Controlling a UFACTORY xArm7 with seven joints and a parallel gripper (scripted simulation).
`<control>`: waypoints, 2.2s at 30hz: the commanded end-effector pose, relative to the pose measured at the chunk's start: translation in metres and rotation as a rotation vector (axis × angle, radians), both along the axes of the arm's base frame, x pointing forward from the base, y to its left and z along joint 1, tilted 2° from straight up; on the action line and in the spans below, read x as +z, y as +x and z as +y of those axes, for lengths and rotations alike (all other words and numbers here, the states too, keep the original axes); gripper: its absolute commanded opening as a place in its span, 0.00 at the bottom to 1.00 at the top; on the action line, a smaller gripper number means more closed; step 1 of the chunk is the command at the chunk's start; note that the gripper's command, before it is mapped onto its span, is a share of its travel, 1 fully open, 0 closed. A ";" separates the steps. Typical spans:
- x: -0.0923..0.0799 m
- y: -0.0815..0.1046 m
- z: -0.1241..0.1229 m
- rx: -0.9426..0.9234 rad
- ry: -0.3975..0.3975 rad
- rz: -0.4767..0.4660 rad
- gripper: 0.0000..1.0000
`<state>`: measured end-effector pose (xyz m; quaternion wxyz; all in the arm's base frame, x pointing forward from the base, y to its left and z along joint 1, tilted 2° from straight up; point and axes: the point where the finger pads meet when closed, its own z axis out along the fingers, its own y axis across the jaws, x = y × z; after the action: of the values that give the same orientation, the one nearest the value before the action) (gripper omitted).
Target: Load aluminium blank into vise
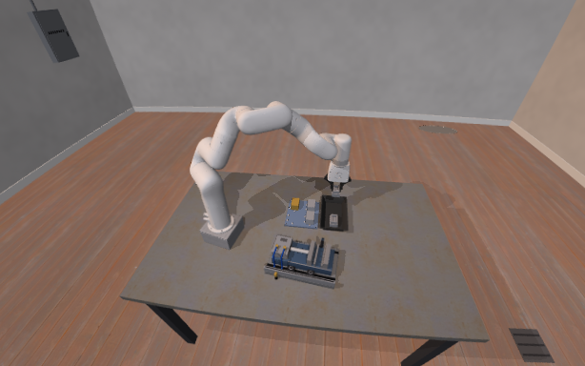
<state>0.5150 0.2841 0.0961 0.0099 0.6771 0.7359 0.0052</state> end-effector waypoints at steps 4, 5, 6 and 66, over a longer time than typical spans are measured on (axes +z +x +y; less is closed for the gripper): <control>0.003 0.001 0.001 0.000 0.003 -0.005 0.00; 0.003 0.001 0.001 0.000 0.003 -0.005 0.00; 0.003 0.001 0.002 0.001 0.003 -0.005 0.00; -0.013 0.002 0.002 0.000 0.003 -0.005 0.00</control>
<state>0.5153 0.2858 0.0839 0.0098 0.6770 0.7359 0.0049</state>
